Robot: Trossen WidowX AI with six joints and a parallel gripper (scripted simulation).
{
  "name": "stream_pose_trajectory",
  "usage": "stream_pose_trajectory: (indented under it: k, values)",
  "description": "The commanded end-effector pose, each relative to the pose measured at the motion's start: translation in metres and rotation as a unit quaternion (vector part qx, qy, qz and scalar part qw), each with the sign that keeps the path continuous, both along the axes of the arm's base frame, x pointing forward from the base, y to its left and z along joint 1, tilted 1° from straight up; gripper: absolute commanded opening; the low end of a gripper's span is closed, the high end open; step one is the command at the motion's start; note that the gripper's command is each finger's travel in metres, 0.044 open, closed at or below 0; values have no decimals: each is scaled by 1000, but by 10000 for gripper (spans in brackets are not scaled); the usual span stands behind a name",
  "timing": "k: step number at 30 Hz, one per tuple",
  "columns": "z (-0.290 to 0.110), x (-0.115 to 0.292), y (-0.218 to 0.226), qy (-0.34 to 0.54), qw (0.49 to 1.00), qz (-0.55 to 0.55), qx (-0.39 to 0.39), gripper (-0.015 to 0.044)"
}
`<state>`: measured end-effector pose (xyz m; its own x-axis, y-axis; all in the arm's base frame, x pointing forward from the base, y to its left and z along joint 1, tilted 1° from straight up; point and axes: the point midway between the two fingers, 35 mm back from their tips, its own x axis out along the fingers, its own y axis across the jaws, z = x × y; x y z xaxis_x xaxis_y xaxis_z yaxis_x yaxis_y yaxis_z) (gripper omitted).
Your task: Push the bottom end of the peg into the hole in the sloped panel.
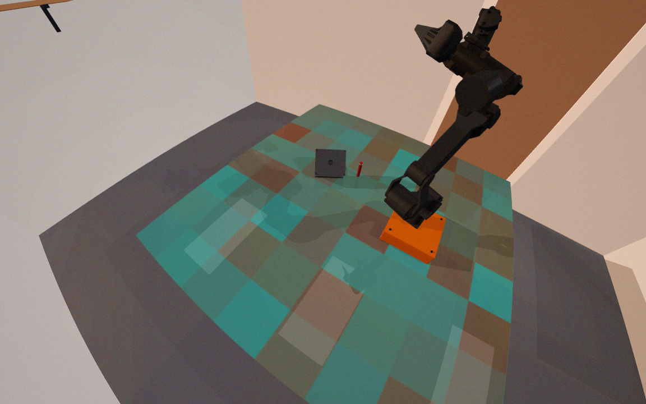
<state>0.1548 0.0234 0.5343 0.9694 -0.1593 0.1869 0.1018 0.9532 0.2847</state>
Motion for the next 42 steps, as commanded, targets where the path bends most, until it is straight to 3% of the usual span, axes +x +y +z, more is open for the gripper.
stream_pose_trajectory:
  k: [1,22,42]
  values:
    - [0,0,0,0,1000,0,0,426]
    - [28,-13,-82,-108,985,67,113,440]
    - [10,19,-166,-141,959,82,234,440]
